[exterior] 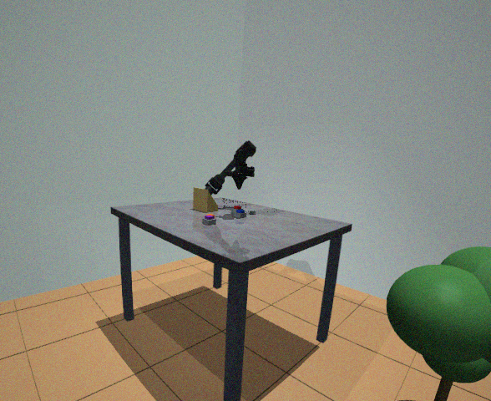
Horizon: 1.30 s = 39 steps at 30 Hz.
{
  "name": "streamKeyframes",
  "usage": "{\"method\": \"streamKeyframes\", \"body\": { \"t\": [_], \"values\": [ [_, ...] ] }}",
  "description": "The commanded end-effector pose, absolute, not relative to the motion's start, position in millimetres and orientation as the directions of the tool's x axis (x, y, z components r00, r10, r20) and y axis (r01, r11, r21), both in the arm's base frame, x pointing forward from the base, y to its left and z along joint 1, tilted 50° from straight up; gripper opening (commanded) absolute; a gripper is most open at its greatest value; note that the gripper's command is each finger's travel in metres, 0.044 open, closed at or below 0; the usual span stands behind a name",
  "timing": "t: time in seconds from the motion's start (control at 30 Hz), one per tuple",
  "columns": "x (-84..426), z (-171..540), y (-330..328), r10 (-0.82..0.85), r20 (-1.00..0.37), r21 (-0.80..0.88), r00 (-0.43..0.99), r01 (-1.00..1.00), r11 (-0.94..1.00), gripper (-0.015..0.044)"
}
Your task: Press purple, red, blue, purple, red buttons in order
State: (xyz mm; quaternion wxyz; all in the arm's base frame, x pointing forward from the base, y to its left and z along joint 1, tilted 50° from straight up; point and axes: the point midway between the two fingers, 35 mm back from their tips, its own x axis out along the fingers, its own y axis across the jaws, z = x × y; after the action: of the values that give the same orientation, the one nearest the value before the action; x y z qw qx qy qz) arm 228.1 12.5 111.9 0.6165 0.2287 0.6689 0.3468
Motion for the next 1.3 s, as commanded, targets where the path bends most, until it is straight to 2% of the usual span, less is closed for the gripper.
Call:
{"method": "streamKeyframes", "body": {
  "t": [0.0,0.13,0.3,0.5,1.27],
  "values": [
    [189.4,128.5,38.6,0.742,-0.654,0.756,-0.144,-0.112,0.645,0.002],
    [168.4,134.1,50.8,0.746,-0.65,0.76,-0.148,-0.111,0.64,0.002],
    [167.5,132.8,52.8,0.745,-0.65,0.76,-0.148,-0.111,0.641,0.002],
    [159.0,95.9,96.2,0.747,-0.649,0.761,-0.147,-0.112,0.639,0.002],
    [154.1,75.5,120.1,0.748,-0.648,0.762,-0.146,-0.113,0.638,0.002]
  ]
}}
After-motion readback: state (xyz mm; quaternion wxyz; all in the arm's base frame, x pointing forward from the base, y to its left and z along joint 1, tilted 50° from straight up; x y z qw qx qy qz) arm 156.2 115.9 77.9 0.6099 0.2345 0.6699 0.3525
